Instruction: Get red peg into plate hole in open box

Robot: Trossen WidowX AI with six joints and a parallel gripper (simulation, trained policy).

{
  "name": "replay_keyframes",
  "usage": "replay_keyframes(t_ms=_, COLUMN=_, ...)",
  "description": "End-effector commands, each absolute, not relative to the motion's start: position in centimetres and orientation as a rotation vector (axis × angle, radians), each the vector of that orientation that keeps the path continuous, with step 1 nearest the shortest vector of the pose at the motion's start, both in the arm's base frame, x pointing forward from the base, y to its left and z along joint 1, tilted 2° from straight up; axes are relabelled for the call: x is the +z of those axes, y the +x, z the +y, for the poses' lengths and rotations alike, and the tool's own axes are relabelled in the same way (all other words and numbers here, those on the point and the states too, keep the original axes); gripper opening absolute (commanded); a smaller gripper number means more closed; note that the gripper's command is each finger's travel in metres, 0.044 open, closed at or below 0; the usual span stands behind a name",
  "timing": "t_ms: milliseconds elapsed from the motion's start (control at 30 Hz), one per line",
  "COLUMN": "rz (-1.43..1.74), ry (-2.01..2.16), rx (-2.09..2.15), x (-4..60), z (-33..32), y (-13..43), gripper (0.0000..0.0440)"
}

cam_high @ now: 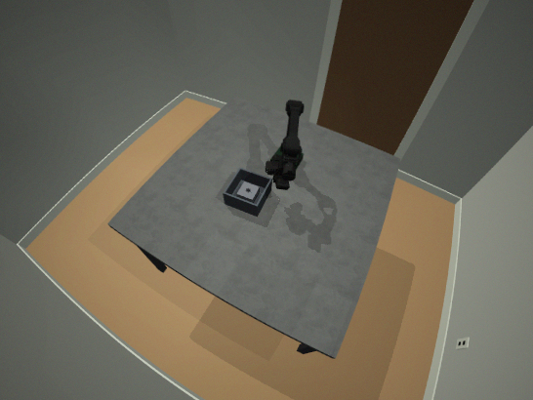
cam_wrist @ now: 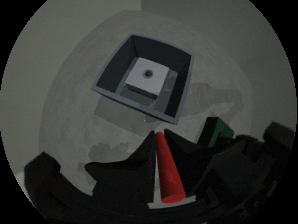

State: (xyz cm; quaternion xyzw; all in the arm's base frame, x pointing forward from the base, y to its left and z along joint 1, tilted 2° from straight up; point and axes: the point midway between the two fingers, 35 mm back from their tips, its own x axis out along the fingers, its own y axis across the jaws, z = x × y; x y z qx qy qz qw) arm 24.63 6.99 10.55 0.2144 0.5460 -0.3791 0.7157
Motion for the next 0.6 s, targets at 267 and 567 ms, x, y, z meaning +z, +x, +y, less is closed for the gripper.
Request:
replay_keyframes(t_ms=267, rz=1.138, ry=0.545, rx=-0.909, x=11.3, z=2.4, y=28.5, gripper=0.0)
replay_keyframes(t_ms=567, rz=1.142, ry=0.562, rx=-0.911, x=10.1, z=-1.1, y=30.8, gripper=0.0)
